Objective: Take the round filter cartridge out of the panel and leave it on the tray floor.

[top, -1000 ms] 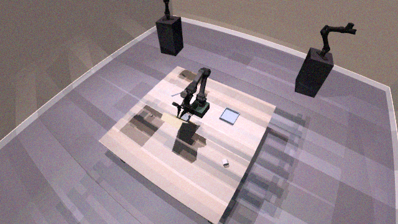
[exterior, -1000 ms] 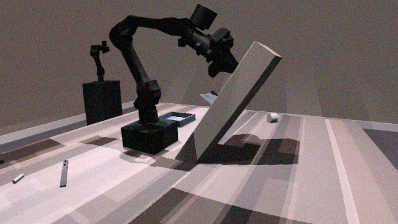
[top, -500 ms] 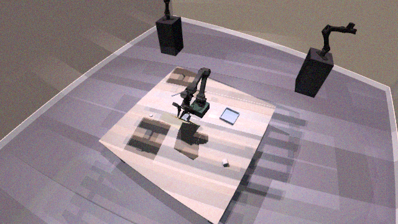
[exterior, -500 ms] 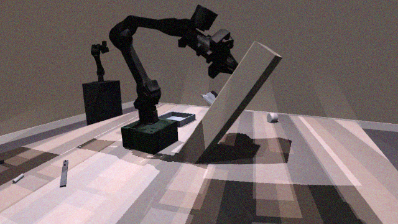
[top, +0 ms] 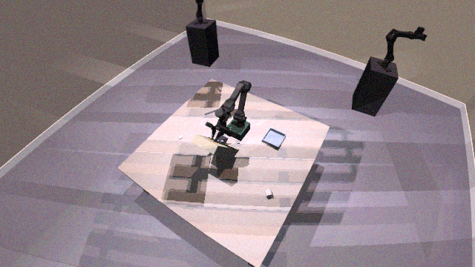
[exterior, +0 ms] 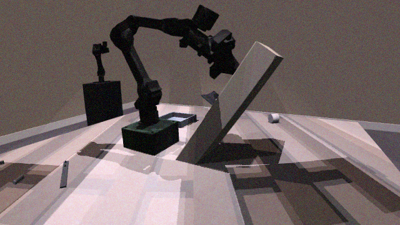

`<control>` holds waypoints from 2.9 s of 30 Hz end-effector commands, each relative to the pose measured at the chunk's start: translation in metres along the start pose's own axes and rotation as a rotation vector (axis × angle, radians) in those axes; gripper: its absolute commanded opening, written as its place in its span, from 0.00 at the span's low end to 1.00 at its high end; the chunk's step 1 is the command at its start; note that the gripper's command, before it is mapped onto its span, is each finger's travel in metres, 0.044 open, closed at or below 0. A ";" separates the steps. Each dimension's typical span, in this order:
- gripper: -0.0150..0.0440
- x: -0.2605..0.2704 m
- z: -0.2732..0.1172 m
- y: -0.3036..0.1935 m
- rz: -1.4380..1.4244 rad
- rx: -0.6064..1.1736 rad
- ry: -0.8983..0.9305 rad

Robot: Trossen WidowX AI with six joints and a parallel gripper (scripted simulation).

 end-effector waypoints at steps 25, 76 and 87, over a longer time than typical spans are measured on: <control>0.41 -0.002 0.002 0.004 -0.004 -0.009 -0.002; 0.41 0.000 0.011 0.001 -0.004 -0.009 -0.002; 0.41 0.000 0.015 0.001 -0.004 -0.010 -0.002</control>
Point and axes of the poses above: the point midway between the two fingers, 35 mm back from their tips, its own z axis out along the fingers, its own x axis across the jaws, y = z × x, the point moved 7 cm from there along -z, back along the fingers, and after that the axes turned 15 degrees about z, right-handed, at the moved point
